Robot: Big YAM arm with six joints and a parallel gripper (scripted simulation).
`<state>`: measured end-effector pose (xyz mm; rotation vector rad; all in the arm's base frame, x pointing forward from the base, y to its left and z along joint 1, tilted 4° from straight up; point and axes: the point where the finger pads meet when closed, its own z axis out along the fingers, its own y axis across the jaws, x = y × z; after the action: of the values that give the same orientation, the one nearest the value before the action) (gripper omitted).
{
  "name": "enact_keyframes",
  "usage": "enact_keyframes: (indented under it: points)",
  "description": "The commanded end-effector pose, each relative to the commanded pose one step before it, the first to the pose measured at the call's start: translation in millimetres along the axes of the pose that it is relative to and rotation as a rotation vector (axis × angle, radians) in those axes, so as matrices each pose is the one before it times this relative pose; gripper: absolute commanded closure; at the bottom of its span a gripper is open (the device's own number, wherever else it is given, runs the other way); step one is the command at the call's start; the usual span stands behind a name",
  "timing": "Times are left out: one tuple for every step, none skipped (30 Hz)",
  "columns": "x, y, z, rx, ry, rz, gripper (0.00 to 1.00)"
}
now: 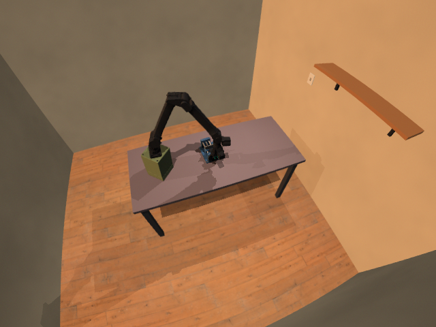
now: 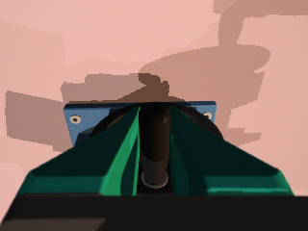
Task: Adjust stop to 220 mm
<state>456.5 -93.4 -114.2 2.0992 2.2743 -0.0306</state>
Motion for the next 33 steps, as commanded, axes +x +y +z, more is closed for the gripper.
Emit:
enact_keyframes:
  points:
    - [-0.96,44.79,-11.49,-0.07445,-0.01493,-0.00009,0.94]
    - [0.12,1.08,1.02,0.00144,0.00032,-0.00006,0.94]
    - [0.14,1.00,0.99,0.00154,0.00037,-0.00006,0.94]
    - [0.12,0.89,0.89,0.00137,0.00032,-0.00006,0.94]
    - [0.10,0.73,0.73,0.00113,0.00027,-0.00005,0.94]
    - [0.07,0.53,0.53,0.00082,0.00019,-0.00003,0.94]
    - [0.05,0.32,0.32,0.00050,0.00012,-0.00002,0.94]
    - [0.00,0.00,0.00,0.00000,0.00000,0.00000,0.94]
    - [0.00,0.00,0.00,0.00000,0.00000,0.00000,0.94]
    - [-3.50,11.08,-19.48,-0.04023,-0.01006,0.00161,0.94]
    - [-0.09,0.31,-0.46,-0.00098,-0.00024,0.00004,0.94]
    - [0.18,-0.52,1.09,0.00197,0.00047,-0.00008,0.94]
    - [0.62,-1.65,4.00,0.00644,0.00161,-0.00026,0.94]
    - [1.46,-3.93,9.35,0.01510,0.00377,-0.00060,0.94]
    - [1.00,-2.04,8.00,0.00930,0.00231,-0.00037,0.94]
    - [-0.18,1.98,1.90,-0.00346,-0.00087,0.00014,0.94]
    - [0.02,1.32,2.34,0.00016,-0.00021,-0.00001,0.94]
    - [0.07,1.47,2.63,0.00011,0.00001,-0.00001,0.94]
    - [0.08,1.50,2.74,0.00012,0.00001,-0.00001,0.94]
    - [0.08,1.43,2.66,0.00011,0.00001,-0.00001,0.94]
    - [0.08,1.27,2.39,0.00010,0.00001,-0.00001,0.94]
    - [0.07,1.03,1.97,0.00008,0.00001,-0.00001,0.94]
    - [0.05,0.74,1.43,0.00006,0.00001,0.00000,0.94]
    - [0.03,0.44,0.87,0.00004,0.00000,0.00000,0.94]
    - [0.00,0.00,0.00,0.00000,0.00000,0.00000,0.94]
    - [0.00,0.00,0.00,0.00000,0.00000,0.00000,0.94]
    - [-0.50,0.06,0.39,0.00008,-0.00009,0.00100,0.94]
    - [-0.96,3.00,-4.74,-0.00977,-0.00240,-0.00021,0.94]
    - [-0.14,0.38,-0.57,-0.00128,-0.00032,-0.00013,0.94]
    - [0.34,-1.59,2.67,0.00480,0.00115,-0.00026,0.94]
    - [0.34,-2.25,3.90,0.00643,0.00152,-0.00023,0.94]
    - [-0.44,-0.48,1.35,0.00020,-0.00004,0.00005,0.94]
    - [-0.60,-0.66,1.85,0.00028,-0.00006,0.00006,0.94]
